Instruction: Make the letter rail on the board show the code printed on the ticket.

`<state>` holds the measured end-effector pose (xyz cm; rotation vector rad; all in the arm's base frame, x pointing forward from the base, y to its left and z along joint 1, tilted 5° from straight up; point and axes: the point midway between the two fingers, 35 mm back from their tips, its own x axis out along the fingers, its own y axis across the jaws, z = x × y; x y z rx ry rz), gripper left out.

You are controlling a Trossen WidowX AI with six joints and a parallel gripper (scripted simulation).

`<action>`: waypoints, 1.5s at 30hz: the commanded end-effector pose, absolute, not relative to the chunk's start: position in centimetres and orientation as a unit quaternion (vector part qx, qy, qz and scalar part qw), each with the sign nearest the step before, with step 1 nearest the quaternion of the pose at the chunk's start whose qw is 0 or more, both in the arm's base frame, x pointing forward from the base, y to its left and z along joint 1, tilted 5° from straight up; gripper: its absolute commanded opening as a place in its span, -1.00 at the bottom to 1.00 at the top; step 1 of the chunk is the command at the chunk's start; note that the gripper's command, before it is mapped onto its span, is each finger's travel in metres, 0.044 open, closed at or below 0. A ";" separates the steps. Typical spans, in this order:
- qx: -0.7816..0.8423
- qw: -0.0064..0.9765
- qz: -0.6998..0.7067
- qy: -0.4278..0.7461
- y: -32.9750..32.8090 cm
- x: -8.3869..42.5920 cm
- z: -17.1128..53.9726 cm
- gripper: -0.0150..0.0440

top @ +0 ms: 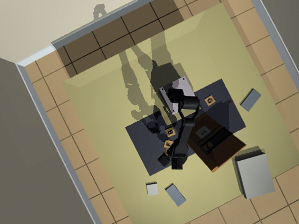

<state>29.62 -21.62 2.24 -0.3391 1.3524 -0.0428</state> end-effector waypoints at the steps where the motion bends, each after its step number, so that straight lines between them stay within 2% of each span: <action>1: -0.160 0.783 -0.048 0.599 -21.2 31.0 4.1 -0.49; 22: -0.134 0.859 -0.137 0.474 -16.5 36.3 11.9 -0.49; 45: -0.057 0.937 -0.172 0.299 -10.1 39.8 21.9 -0.49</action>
